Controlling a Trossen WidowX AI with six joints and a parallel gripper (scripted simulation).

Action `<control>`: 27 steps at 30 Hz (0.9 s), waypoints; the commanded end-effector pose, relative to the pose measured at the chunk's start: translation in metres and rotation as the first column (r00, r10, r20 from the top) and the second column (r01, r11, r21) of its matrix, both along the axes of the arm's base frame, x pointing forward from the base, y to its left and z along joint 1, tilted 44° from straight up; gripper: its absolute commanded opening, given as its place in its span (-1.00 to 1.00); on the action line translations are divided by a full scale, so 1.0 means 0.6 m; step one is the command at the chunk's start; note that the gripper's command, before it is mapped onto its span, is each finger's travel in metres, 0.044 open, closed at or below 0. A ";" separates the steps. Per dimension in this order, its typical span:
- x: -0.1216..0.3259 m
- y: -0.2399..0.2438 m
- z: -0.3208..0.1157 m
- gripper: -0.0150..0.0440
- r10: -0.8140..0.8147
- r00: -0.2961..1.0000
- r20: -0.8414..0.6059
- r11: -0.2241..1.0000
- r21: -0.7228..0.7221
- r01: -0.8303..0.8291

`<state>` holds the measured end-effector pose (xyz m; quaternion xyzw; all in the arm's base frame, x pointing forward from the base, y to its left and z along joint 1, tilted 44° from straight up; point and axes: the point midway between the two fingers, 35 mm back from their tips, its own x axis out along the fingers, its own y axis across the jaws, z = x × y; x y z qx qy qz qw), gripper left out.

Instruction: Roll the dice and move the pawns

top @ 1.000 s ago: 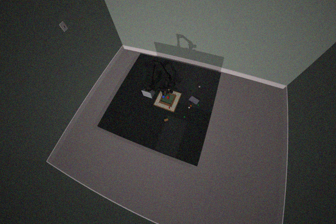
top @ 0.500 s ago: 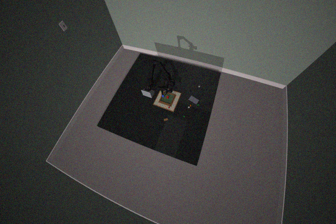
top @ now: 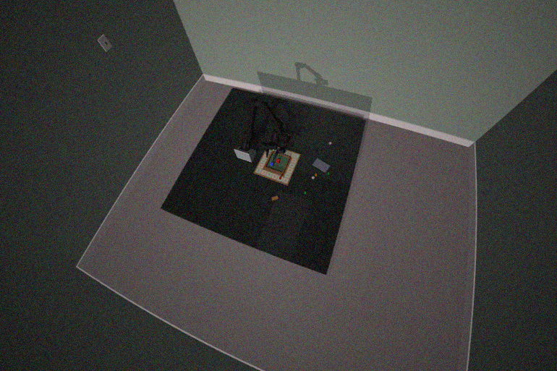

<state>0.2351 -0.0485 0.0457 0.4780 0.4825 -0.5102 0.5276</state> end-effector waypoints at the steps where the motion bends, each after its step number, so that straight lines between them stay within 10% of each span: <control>1: 0.003 -0.037 0.038 0.67 -0.010 1.000 0.016 1.000 -0.008 0.010; 7: 0.008 -0.036 0.036 1.00 -0.002 1.000 0.002 0.999 0.033 0.002; 19: 0.112 -0.023 -0.032 1.00 0.001 1.000 0.005 0.698 0.716 -0.004; 27: 0.113 -0.028 -0.039 0.73 0.114 0.990 0.079 0.720 0.680 -0.137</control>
